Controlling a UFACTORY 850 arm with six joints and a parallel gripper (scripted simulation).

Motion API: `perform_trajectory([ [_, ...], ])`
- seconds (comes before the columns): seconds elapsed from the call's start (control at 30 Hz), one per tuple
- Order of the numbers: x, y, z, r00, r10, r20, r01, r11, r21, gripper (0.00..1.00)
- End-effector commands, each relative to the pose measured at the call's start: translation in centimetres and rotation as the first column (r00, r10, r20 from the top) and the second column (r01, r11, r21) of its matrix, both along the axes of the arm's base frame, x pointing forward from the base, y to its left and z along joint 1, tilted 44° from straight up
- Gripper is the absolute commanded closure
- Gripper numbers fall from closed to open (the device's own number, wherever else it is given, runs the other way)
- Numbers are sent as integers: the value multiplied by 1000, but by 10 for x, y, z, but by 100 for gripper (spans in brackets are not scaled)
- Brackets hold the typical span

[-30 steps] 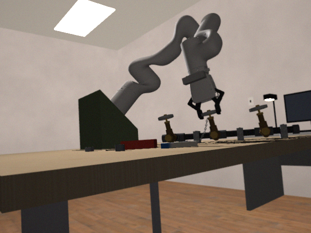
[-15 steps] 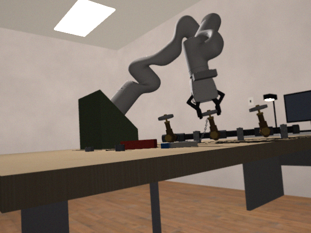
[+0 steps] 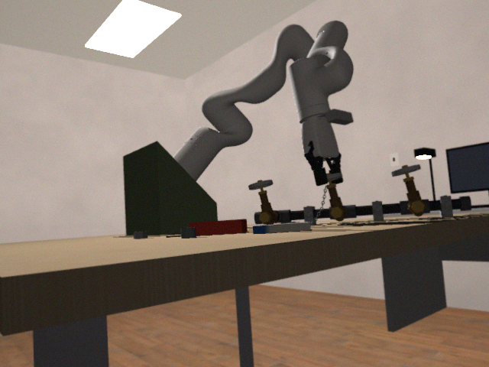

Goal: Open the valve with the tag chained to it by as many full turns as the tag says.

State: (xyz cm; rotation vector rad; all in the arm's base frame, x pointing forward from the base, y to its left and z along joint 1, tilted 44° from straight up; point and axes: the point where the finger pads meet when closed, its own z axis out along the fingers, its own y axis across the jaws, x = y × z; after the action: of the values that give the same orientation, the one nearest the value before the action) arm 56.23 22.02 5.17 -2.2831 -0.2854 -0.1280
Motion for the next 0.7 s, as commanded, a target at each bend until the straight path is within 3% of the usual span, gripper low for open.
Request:
perform_trajectory([
  [0.0,1,-1,1,961,159,226,-161,987,-7,100],
  [0.1,1,-1,1,901,265,344,-268,963,-41,100],
  [0.17,1,-1,1,901,265,344,-268,963,-41,100],
  [0.2,1,-1,1,818,351,457,-355,931,-79,100],
  [0.3,1,-1,1,742,419,523,-422,899,-121,100],
  [0.4,1,-1,1,619,495,610,-497,848,-184,100],
  [0.5,1,-1,1,483,553,680,-553,794,-252,100],
  [0.67,1,-1,1,339,599,726,-597,733,-326,100],
])
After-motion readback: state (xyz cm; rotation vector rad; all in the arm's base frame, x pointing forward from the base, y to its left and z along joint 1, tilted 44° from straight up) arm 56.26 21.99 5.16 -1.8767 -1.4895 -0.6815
